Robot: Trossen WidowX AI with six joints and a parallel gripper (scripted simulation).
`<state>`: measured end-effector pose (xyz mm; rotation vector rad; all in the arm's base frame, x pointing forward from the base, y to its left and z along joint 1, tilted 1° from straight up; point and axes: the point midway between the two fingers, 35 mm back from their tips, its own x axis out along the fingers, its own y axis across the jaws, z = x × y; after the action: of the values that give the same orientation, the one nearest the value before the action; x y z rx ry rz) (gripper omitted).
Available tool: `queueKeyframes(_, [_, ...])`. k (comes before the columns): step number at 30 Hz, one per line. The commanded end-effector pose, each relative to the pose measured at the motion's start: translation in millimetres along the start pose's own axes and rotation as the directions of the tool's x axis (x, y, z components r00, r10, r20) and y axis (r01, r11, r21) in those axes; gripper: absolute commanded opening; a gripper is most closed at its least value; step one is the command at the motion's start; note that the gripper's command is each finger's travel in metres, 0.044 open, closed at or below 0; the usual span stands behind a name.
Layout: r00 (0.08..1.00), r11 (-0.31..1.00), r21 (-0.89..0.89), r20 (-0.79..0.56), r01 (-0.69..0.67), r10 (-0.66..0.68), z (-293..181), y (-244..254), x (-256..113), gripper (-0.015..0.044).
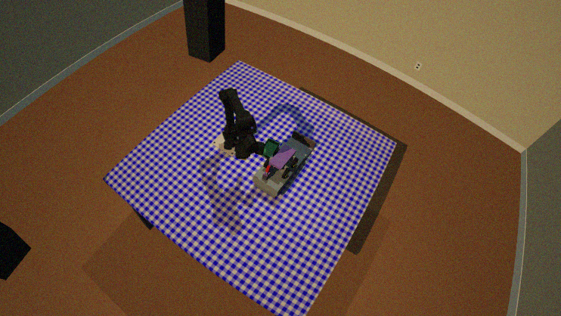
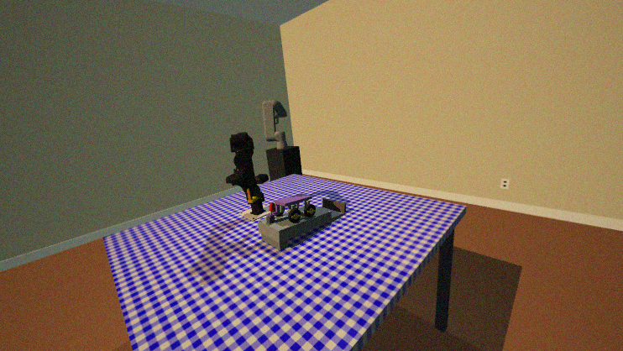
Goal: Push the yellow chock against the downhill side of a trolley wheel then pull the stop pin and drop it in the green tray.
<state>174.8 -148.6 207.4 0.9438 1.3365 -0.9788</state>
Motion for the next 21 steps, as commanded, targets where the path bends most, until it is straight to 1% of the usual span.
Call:
queueKeyframes(1, [1.000,0.994,-0.114,0.000,-0.002,0.002,-0.2,0.1,-0.1,0.0000])
queueKeyframes(6, [1.000,0.960,-0.279,-0.001,-0.002,0.002,-0.2,0.0,-0.1,0.0000])
queueKeyframes(11, [1.000,0.900,-0.437,-0.001,-0.003,0.002,-0.2,0.0,-0.1,0.0000])
queueKeyframes(21, [1.000,0.699,-0.715,-0.001,-0.003,0.003,-0.2,0.0,-0.1,0.0000])
